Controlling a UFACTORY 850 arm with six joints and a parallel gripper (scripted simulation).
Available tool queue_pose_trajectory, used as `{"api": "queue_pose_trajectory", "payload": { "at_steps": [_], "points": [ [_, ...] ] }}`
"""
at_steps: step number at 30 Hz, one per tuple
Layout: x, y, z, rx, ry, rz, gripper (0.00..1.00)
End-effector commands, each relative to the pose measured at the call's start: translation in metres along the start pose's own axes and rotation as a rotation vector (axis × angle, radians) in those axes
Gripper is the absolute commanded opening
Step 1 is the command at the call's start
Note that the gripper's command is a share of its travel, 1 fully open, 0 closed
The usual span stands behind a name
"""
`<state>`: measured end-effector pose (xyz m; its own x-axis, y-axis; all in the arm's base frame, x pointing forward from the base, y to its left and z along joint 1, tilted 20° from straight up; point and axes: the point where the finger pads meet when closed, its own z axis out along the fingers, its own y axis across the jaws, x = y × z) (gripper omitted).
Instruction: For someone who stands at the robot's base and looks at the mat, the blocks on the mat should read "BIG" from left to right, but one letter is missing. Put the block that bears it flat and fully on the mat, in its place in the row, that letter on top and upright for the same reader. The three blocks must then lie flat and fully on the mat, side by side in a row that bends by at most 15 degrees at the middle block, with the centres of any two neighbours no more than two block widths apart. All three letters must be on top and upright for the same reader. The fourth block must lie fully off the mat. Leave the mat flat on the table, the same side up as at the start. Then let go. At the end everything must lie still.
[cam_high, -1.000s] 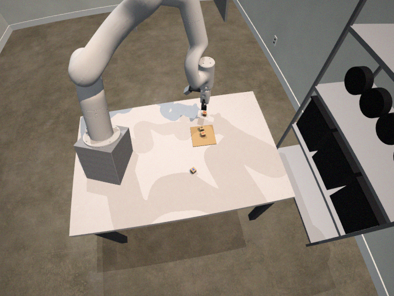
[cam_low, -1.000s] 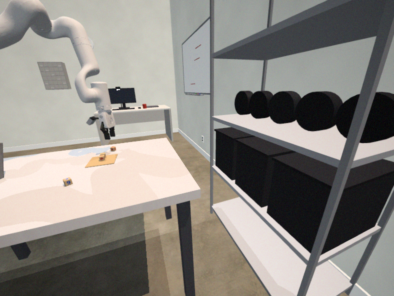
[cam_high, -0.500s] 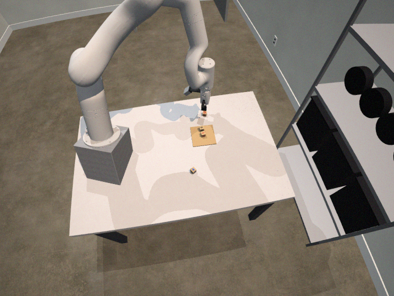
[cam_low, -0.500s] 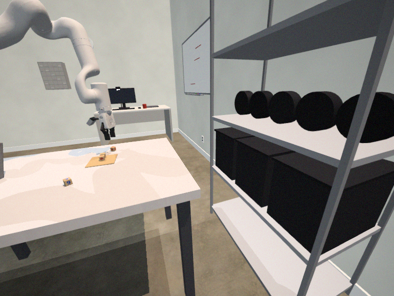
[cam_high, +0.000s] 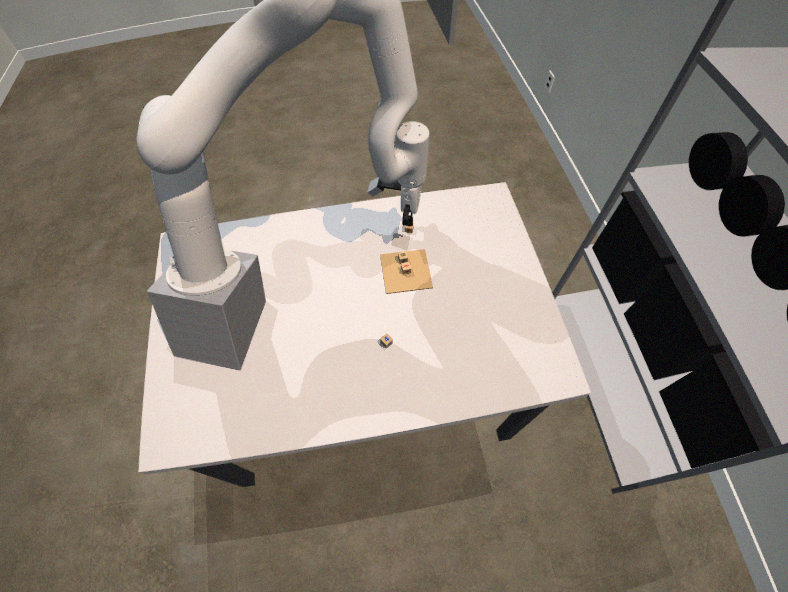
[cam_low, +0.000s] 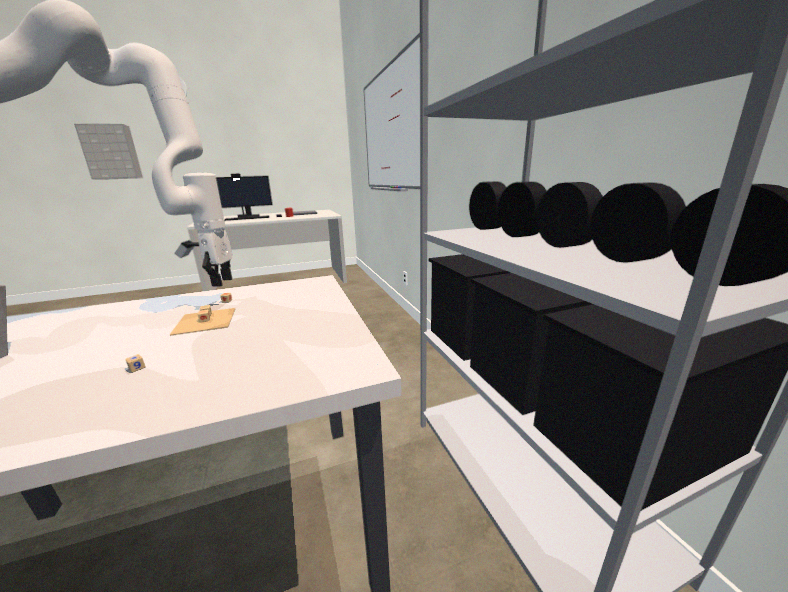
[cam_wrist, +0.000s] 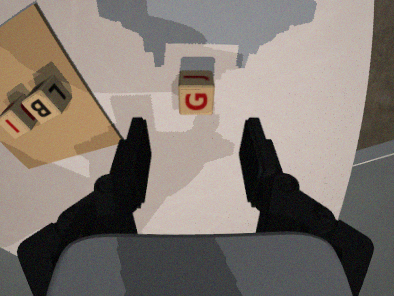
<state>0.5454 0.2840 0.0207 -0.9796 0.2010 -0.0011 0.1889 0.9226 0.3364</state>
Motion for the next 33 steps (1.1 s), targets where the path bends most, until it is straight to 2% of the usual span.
{"api": "queue_pose_trajectory", "payload": {
  "at_steps": [1,17,33],
  "points": [
    [-0.001,0.001,0.007,-0.002,-0.002,0.0,0.63],
    [-0.001,0.001,0.026,-0.002,-0.002,0.0,0.63],
    [-0.001,0.001,0.029,-0.002,-0.002,0.0,0.63]
  ]
}}
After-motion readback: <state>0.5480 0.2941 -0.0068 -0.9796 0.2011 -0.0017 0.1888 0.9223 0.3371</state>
